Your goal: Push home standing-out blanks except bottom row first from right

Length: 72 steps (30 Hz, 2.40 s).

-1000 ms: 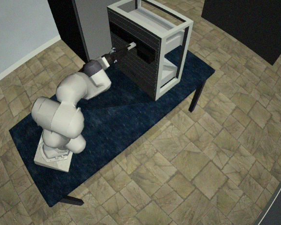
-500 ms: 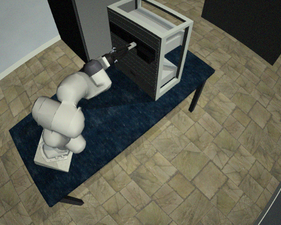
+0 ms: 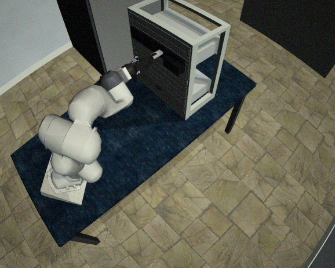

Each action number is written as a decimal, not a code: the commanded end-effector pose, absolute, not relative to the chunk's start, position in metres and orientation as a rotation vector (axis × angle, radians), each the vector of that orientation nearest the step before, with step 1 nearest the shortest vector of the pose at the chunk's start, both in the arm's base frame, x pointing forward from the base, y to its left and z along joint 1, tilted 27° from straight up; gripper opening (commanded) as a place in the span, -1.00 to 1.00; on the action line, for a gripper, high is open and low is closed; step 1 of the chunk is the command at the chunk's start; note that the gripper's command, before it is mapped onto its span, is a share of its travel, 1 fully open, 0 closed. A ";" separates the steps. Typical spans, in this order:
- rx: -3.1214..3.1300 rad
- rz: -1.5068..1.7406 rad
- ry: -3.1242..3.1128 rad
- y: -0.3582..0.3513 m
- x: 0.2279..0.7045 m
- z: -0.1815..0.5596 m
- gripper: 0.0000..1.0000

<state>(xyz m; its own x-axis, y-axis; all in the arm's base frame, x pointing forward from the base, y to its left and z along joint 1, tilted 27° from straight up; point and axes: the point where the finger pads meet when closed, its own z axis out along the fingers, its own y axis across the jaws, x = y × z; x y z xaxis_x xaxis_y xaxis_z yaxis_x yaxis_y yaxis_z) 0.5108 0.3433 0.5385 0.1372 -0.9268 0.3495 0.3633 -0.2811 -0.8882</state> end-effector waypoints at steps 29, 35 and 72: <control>-1.262 -1.432 0.633 0.343 0.513 0.539 -1.00; -1.262 -1.432 0.633 0.342 0.509 0.538 -1.00; -1.262 -1.432 0.633 0.282 0.441 0.529 -1.00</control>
<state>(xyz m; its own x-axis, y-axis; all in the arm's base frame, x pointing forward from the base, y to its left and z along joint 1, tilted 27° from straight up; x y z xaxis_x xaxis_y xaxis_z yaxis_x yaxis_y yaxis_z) 0.4407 0.2923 0.5290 0.1195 -0.9302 0.3470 0.3704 -0.2825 -0.8849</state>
